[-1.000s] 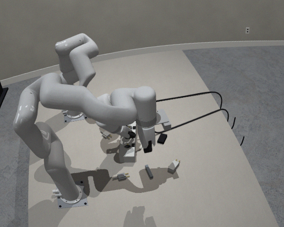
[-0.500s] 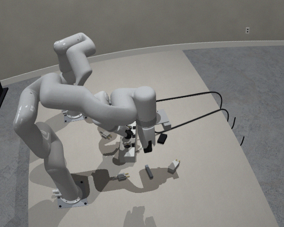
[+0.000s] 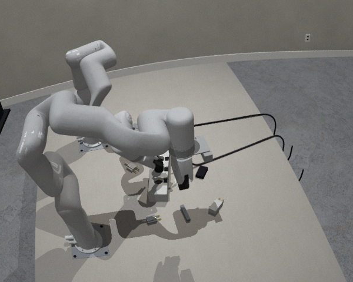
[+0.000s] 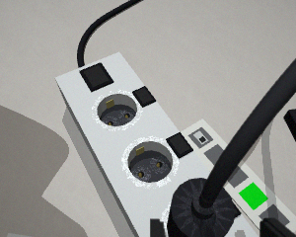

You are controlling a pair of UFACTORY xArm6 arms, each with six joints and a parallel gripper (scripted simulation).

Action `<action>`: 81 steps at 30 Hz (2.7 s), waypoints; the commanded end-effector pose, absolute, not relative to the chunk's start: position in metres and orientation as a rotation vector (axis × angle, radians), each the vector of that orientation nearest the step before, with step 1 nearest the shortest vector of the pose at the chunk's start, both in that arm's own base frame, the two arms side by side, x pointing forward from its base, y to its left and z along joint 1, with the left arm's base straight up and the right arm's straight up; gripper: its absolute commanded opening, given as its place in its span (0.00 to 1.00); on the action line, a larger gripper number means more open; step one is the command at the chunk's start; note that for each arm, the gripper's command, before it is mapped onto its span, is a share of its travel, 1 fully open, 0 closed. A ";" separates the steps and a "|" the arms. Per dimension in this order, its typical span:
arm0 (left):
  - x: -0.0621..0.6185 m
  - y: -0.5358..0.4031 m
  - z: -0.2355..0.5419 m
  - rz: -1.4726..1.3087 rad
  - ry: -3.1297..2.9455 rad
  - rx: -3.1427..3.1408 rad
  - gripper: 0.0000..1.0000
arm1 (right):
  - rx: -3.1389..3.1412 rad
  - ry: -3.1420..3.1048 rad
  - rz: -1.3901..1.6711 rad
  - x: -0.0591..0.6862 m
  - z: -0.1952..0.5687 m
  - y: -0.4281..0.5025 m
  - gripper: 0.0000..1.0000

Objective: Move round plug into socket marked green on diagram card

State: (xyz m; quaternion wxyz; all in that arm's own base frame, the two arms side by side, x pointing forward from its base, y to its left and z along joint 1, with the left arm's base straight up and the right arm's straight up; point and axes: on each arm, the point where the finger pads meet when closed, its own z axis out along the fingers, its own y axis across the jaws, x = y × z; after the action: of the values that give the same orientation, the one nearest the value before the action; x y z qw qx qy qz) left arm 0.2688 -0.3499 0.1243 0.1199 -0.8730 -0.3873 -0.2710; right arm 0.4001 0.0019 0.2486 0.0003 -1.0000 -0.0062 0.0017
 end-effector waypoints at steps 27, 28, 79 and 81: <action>0.294 -0.321 0.240 -0.654 -1.023 -2.574 0.57 | -3.141 -0.018 0.001 0.401 0.250 0.002 0.00; 0.298 -0.318 0.241 -0.634 -1.009 -2.581 0.57 | -3.141 -0.017 0.001 0.401 0.250 0.002 0.00; 0.390 -0.122 0.242 -0.002 -0.408 -2.918 0.57 | -3.141 -0.007 -0.002 0.401 0.250 0.001 0.00; 0.391 -0.117 0.243 0.005 -0.393 -2.929 0.57 | -3.141 -0.006 -0.002 0.401 0.250 0.001 0.00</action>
State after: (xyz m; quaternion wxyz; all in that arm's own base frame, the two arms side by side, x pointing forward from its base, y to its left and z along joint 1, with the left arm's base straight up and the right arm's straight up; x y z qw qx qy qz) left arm 0.3876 -0.1262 0.2416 0.1040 -0.9839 -0.1451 -0.0047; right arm 0.4001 0.0007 0.2495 0.0001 -1.0000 -0.0022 0.0006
